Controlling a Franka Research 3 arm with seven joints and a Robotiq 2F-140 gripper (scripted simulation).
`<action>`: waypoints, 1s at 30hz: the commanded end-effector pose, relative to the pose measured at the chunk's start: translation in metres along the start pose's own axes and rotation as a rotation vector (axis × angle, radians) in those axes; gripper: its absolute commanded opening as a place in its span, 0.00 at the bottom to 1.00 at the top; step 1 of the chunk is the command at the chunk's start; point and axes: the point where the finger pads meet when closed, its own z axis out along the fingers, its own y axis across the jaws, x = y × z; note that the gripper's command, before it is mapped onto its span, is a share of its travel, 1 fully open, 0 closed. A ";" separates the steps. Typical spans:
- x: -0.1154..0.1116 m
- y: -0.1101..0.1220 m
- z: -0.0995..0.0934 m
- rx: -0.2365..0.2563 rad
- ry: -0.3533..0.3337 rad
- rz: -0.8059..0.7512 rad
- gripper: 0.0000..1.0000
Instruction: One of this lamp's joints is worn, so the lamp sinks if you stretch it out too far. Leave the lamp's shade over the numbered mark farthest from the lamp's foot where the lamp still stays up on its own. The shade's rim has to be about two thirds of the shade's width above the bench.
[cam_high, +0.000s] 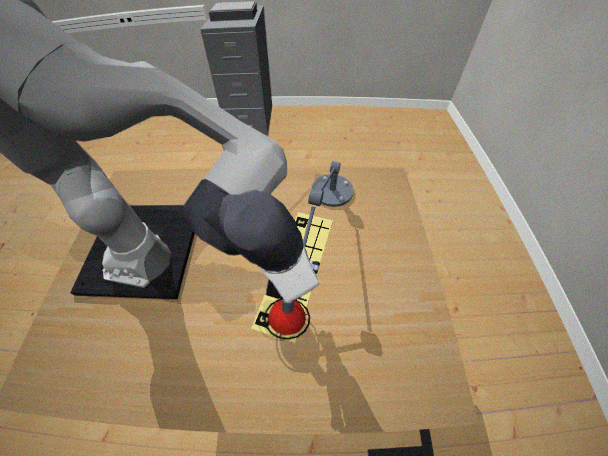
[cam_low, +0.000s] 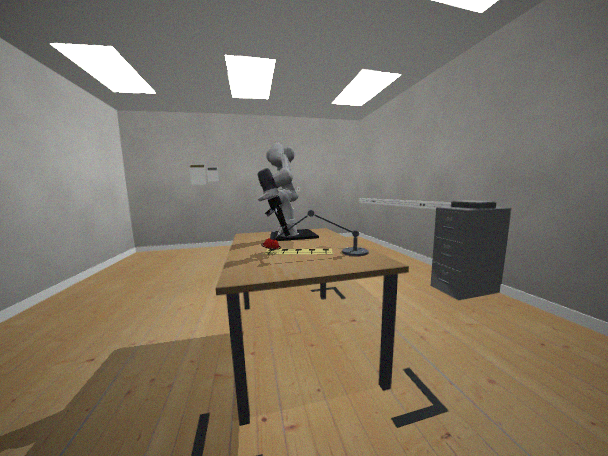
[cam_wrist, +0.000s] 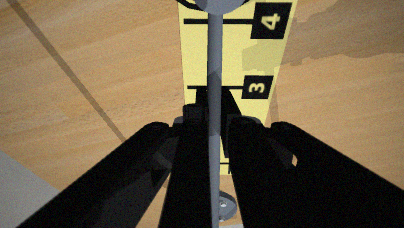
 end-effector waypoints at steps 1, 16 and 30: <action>-0.021 0.002 0.000 -0.012 -0.008 0.008 0.10; -0.034 -0.001 -0.006 -0.008 -0.005 -0.001 0.10; -0.048 -0.004 -0.012 -0.008 0.002 0.001 0.10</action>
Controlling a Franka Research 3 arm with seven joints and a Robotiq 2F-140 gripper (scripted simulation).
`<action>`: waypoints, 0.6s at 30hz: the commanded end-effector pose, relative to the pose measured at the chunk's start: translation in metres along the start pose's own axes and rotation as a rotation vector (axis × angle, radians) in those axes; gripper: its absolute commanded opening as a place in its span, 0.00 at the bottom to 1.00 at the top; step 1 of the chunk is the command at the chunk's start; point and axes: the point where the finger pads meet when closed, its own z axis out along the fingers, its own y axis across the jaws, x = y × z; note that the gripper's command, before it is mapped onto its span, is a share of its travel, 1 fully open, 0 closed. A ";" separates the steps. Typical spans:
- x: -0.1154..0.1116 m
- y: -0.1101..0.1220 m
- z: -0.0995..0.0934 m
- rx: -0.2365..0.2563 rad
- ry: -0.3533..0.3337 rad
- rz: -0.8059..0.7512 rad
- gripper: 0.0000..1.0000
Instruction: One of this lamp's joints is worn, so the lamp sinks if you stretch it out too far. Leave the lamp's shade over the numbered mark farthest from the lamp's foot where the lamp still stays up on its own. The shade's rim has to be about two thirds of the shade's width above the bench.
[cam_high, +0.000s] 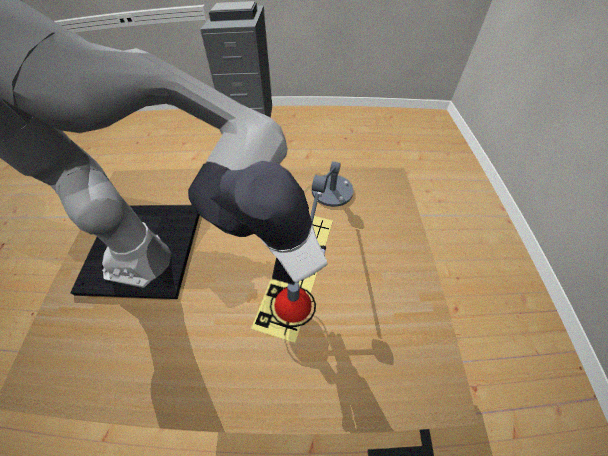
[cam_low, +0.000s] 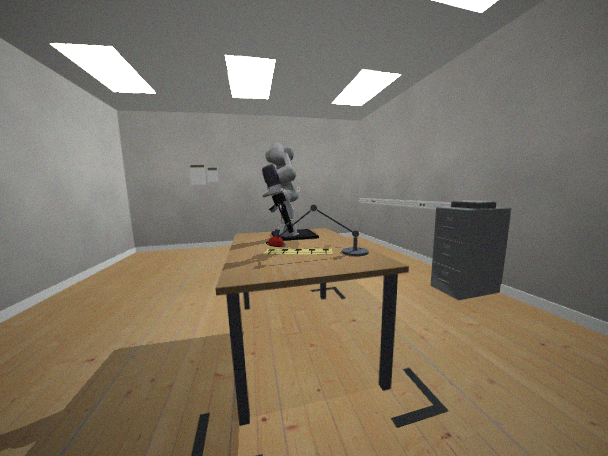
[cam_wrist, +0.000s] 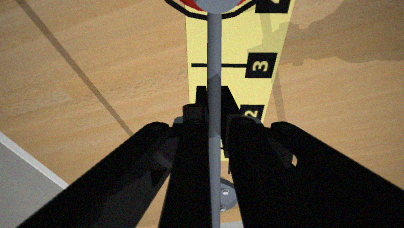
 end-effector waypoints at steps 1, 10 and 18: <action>-0.017 0.002 -0.001 -0.007 -0.009 0.005 0.10; -0.027 0.003 -0.001 -0.013 -0.015 0.004 0.10; -0.034 0.004 -0.001 -0.017 -0.020 0.004 0.10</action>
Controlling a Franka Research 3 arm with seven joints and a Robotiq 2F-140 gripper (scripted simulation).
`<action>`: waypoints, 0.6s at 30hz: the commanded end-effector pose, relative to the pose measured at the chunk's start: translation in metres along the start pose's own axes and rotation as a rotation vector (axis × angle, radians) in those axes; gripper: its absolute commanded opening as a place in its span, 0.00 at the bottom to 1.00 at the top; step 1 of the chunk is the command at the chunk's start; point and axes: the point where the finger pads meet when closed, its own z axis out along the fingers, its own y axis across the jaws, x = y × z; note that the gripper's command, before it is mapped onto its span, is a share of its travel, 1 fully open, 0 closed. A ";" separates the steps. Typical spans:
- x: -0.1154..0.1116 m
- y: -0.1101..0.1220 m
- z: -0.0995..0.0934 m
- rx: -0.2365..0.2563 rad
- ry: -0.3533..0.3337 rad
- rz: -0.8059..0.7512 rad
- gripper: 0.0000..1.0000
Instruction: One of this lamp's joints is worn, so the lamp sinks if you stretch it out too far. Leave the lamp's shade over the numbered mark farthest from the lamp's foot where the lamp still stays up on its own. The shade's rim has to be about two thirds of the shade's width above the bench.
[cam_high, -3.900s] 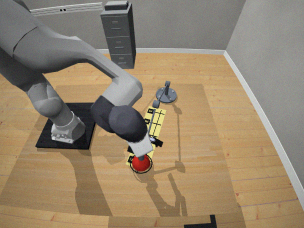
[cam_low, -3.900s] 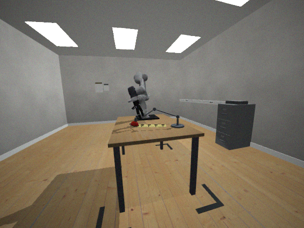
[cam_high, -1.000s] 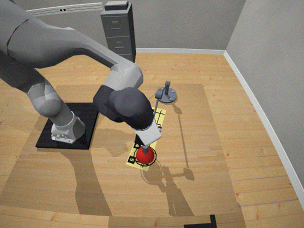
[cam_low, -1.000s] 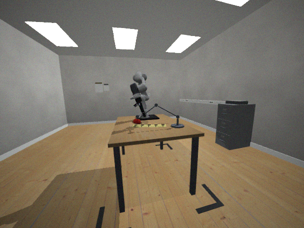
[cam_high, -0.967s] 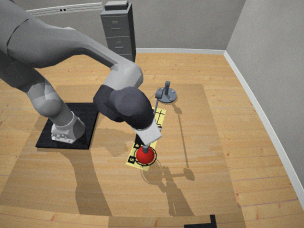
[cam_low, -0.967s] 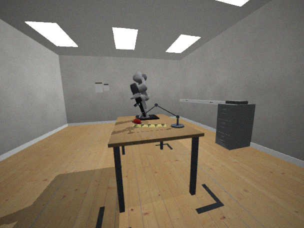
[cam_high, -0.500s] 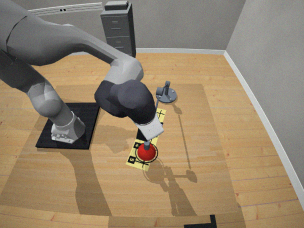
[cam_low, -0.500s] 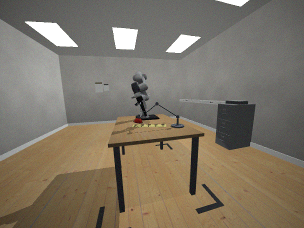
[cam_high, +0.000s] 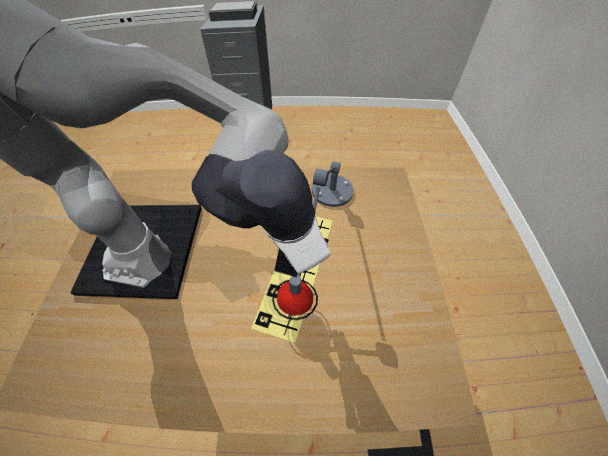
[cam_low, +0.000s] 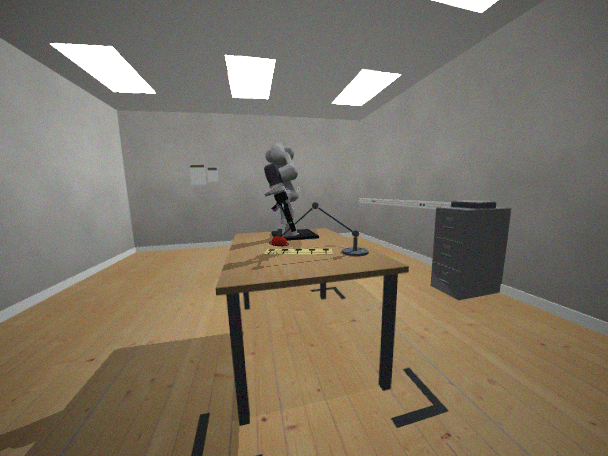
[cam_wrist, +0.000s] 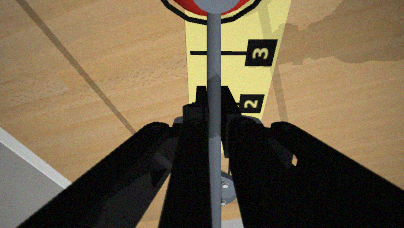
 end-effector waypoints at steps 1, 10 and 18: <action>-0.018 0.004 0.001 -0.011 -0.016 0.000 0.10; -0.025 0.005 0.001 -0.011 -0.016 0.000 0.10; -0.027 0.005 0.002 -0.011 -0.016 0.000 0.10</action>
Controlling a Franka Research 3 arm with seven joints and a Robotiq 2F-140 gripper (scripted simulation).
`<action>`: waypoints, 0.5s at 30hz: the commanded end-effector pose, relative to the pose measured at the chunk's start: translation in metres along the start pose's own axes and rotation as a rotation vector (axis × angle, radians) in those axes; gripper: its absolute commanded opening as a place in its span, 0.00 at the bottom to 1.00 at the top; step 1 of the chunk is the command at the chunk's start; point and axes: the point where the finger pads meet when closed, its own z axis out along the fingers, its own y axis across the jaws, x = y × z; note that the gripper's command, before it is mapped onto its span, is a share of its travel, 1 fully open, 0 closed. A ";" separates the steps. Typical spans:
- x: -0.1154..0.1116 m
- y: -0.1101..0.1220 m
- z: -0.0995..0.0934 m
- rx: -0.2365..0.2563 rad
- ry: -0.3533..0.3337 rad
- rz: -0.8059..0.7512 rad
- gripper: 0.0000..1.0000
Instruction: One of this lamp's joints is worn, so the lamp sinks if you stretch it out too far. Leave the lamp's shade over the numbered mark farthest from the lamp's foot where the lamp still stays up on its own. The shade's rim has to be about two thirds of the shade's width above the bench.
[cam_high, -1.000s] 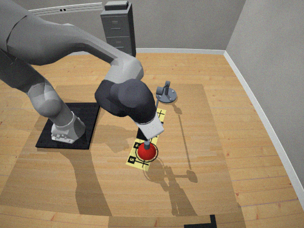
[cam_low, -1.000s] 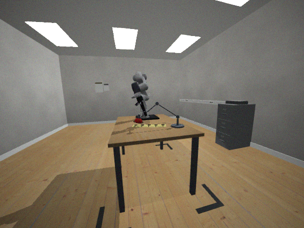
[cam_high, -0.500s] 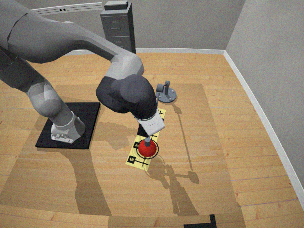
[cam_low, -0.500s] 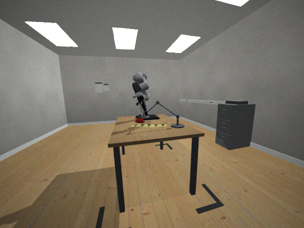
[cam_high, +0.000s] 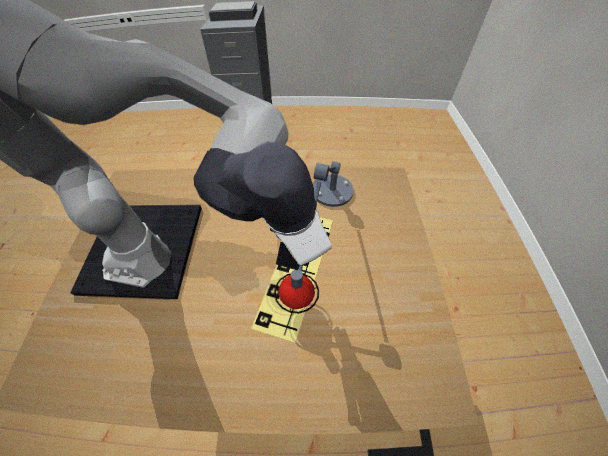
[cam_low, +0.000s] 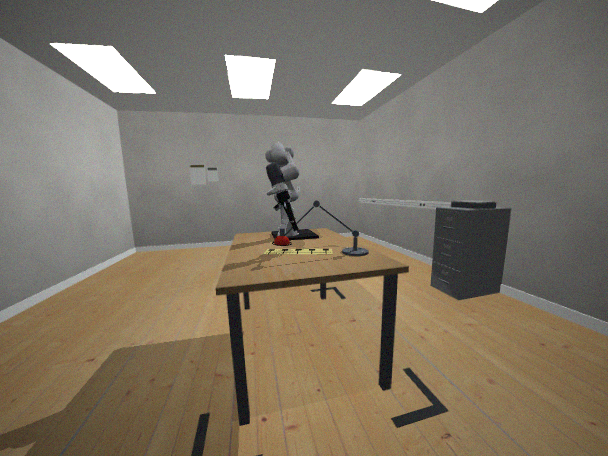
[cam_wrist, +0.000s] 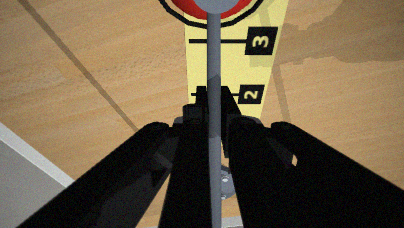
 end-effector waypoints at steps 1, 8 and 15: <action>-0.012 0.004 0.002 -0.010 -0.009 -0.002 0.10; -0.008 0.004 0.002 -0.010 -0.009 -0.002 0.10; -0.005 0.004 0.002 -0.010 -0.009 -0.002 0.10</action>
